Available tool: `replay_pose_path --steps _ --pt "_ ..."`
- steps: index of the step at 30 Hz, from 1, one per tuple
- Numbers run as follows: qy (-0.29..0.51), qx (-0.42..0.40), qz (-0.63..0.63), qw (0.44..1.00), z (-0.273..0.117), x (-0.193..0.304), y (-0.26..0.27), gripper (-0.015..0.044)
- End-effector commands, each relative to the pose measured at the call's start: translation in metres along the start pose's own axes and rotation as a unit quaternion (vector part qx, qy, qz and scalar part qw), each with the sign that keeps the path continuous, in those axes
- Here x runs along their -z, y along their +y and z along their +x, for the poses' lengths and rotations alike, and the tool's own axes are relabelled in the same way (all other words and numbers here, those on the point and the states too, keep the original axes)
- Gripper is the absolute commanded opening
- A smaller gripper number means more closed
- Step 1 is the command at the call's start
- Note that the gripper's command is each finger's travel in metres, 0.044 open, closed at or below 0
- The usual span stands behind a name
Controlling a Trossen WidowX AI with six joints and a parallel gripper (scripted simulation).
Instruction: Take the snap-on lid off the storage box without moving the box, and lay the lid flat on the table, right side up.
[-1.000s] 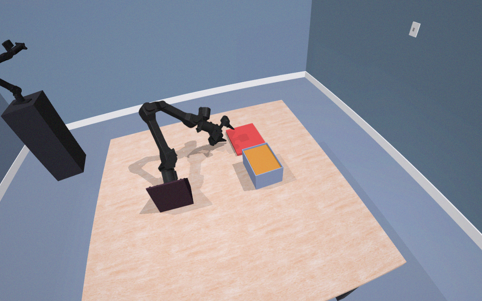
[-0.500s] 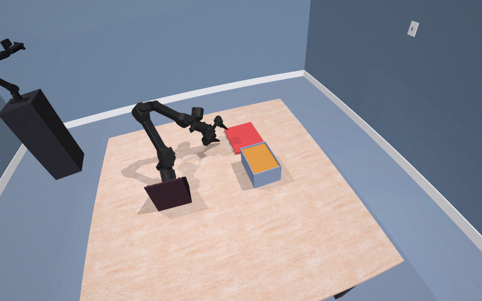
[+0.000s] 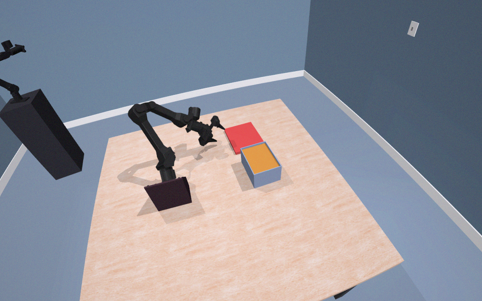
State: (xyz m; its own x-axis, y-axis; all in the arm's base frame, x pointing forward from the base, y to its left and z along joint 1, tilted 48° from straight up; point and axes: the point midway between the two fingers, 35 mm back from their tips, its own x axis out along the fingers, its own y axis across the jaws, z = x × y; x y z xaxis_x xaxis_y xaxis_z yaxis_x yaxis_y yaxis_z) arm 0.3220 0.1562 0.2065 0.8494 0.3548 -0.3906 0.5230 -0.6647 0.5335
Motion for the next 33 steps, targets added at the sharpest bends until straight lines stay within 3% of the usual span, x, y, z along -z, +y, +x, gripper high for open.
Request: replay_pose_path --steps 1,33 --pt "0.002 0.000 -0.001 1.000 -0.008 0.001 0.006 0.0440" --pt "0.000 0.000 -0.002 1.000 -0.063 0.001 0.037 0.0440"
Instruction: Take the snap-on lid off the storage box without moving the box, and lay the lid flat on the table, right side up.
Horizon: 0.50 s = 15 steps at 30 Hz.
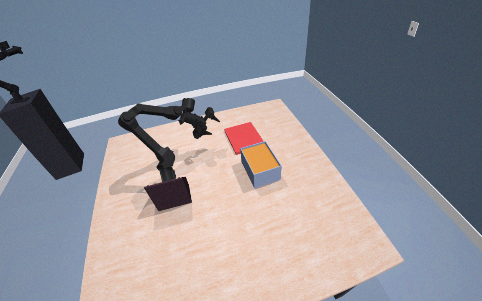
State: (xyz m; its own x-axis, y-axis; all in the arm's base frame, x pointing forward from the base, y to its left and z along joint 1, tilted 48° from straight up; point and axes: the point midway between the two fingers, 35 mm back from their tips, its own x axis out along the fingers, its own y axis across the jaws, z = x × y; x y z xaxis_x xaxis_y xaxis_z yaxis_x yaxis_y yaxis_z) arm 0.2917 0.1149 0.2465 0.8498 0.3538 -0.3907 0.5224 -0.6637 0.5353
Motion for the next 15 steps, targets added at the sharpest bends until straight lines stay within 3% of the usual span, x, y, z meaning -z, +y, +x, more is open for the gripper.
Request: replay_pose_path --steps 1,15 --pt "0.001 0.000 -0.002 1.000 -0.0090 0.0006 0.0052 0.0440" --pt "0.001 0.000 -0.002 1.000 -0.0050 0.0000 0.0029 0.0440"
